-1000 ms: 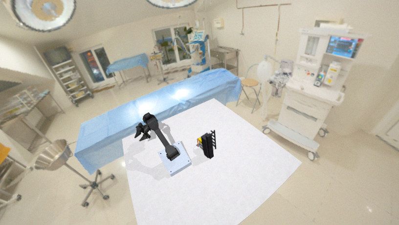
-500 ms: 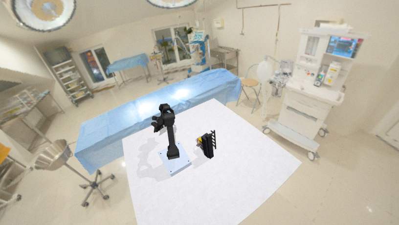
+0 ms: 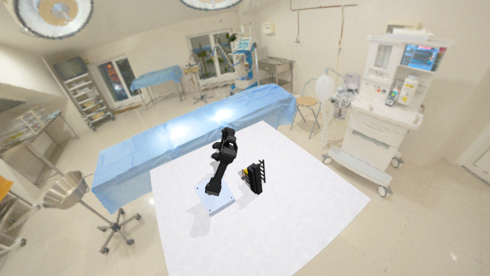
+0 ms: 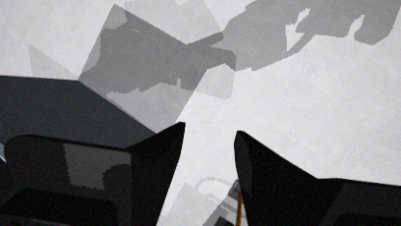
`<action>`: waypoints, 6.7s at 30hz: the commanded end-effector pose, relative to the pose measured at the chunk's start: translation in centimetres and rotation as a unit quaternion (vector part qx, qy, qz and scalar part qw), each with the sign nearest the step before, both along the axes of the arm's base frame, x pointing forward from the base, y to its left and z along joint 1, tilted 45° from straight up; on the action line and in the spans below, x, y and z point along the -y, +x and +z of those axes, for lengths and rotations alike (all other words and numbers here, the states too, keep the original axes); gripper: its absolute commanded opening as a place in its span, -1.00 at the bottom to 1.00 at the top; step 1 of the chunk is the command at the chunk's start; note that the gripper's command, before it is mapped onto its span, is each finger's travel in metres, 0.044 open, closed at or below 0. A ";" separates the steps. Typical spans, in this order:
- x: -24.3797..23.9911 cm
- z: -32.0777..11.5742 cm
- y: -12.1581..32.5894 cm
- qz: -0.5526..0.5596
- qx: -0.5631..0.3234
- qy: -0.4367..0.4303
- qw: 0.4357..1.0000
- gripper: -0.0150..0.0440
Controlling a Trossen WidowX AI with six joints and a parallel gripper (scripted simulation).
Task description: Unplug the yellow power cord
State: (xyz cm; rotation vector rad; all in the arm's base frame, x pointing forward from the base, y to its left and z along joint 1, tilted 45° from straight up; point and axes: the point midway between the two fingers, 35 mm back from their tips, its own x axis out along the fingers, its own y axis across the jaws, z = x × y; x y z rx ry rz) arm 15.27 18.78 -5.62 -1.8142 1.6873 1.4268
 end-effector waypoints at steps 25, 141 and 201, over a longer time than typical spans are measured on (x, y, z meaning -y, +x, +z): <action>9.4 6.7 10.1 -0.003 0.205 -0.057 0.977 0.05; 8.9 4.9 9.9 -0.016 0.209 -0.061 0.976 0.05; 11.8 7.4 10.8 -0.003 0.205 -0.058 0.977 0.05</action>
